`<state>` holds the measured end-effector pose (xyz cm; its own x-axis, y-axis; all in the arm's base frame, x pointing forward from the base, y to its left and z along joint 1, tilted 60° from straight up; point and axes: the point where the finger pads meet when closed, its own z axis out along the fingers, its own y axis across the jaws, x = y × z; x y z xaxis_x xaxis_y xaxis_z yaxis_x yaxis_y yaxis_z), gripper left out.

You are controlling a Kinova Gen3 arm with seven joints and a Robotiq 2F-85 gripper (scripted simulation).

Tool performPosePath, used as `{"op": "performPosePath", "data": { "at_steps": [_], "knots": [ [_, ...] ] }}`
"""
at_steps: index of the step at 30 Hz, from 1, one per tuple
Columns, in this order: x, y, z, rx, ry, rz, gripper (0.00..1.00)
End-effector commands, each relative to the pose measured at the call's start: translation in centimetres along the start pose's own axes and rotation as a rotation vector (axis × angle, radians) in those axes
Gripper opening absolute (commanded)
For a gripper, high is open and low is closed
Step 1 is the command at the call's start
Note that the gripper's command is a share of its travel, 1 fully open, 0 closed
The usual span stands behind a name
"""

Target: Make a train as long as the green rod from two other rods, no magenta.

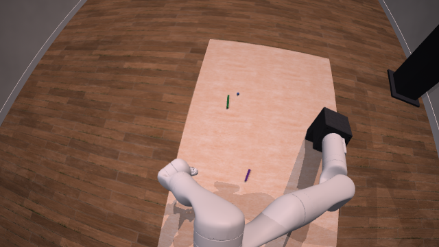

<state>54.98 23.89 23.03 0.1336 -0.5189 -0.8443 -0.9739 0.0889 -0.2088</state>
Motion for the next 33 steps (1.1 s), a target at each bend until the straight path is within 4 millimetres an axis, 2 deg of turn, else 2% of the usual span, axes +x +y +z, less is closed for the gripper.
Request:
{"op": "performPosePath", "data": {
  "at_steps": [1, 8, 12, 23, 25, 33],
  "knots": [
    [0.2, -0.2, -0.1, 0.002, 0.004, -0.011, 1.00],
    [0.5, 0.2, -0.1, 0.001, 0.003, 0.031, 1.00],
    [1.2, 1.2, 0.0, -0.002, -0.001, 0.131, 1.00],
    [4.3, 6.2, 0.3, -0.009, -0.009, 0.646, 1.00],
    [4.3, 6.2, 0.3, -0.009, -0.009, 0.646, 1.00],
    [6.3, 10.4, 0.2, -0.006, -0.008, 1.067, 1.00]
  ]
}}
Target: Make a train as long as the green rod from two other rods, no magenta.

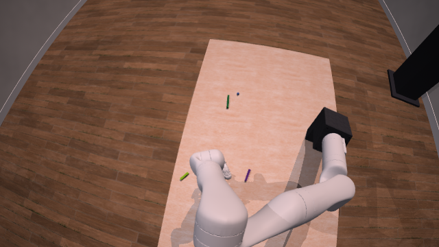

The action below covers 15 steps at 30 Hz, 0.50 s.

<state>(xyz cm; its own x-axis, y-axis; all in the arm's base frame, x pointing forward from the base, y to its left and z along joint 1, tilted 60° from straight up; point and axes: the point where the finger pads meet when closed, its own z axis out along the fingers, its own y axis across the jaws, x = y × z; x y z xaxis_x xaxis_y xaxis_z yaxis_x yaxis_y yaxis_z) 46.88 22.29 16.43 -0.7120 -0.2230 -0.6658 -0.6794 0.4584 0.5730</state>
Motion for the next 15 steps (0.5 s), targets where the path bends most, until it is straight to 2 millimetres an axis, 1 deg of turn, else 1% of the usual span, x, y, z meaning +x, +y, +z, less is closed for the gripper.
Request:
{"op": "performPosePath", "data": {
  "at_steps": [1, 7, 9, 15],
  "knots": [
    [2.2, 0.0, -0.2, 0.011, 0.003, 0.167, 1.00],
    [5.1, 0.7, -0.5, 0.020, 0.000, 0.442, 1.00],
    [5.1, 0.7, -0.5, 0.020, 0.000, 0.442, 1.00],
    [6.6, 1.2, -0.6, 0.027, -0.001, 0.585, 1.00]
  ]
}}
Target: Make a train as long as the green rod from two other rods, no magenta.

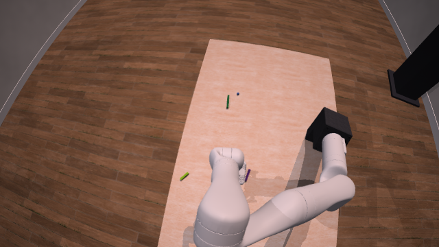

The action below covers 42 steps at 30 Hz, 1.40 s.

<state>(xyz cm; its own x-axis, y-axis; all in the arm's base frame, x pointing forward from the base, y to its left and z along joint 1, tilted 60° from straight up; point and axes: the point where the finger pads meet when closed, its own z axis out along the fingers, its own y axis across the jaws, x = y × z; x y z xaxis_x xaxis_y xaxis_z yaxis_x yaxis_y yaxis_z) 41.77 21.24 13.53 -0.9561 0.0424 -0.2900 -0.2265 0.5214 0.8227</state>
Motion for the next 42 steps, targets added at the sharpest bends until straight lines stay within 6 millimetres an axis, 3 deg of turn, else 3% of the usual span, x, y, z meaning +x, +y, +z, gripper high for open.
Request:
{"op": "performPosePath", "data": {
  "at_steps": [1, 42],
  "knots": [
    [0.73, -0.56, -0.21, 0.011, -0.003, 0.069, 1.00],
    [0.89, -0.59, -0.23, 0.011, -0.003, 0.083, 1.00]
  ]
}}
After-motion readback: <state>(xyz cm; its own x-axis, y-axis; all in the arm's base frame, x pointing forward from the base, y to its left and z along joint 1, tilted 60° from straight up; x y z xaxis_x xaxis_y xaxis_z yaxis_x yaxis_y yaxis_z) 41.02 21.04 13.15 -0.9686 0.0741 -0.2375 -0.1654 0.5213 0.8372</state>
